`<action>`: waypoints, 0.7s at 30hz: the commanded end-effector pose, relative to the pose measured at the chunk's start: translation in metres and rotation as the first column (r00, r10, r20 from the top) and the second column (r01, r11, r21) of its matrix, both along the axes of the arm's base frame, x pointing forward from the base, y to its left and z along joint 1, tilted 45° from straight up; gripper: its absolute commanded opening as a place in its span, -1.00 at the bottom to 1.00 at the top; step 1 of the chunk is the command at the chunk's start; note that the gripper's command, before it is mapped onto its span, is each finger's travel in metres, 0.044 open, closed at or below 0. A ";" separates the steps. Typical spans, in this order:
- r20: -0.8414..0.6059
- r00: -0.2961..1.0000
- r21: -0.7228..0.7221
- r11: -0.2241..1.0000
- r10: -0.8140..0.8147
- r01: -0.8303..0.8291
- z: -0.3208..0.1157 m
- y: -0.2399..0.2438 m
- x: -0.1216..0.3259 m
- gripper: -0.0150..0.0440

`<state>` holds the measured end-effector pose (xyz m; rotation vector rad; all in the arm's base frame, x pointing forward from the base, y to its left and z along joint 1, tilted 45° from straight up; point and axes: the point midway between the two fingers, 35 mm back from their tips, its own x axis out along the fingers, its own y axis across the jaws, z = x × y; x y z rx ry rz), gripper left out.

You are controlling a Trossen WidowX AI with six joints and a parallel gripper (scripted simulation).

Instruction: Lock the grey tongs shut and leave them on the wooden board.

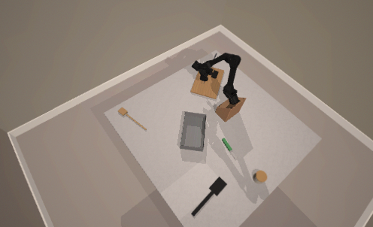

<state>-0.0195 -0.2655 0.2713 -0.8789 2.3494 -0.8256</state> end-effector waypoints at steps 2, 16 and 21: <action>0.002 1.000 -0.009 1.000 -0.008 0.008 0.001 0.001 -0.001 -1.00; 0.050 0.998 0.077 0.996 0.043 -0.047 -0.004 -0.008 -0.007 -1.00; 0.103 0.990 0.153 0.982 0.093 -0.108 -0.007 -0.013 -0.014 -1.00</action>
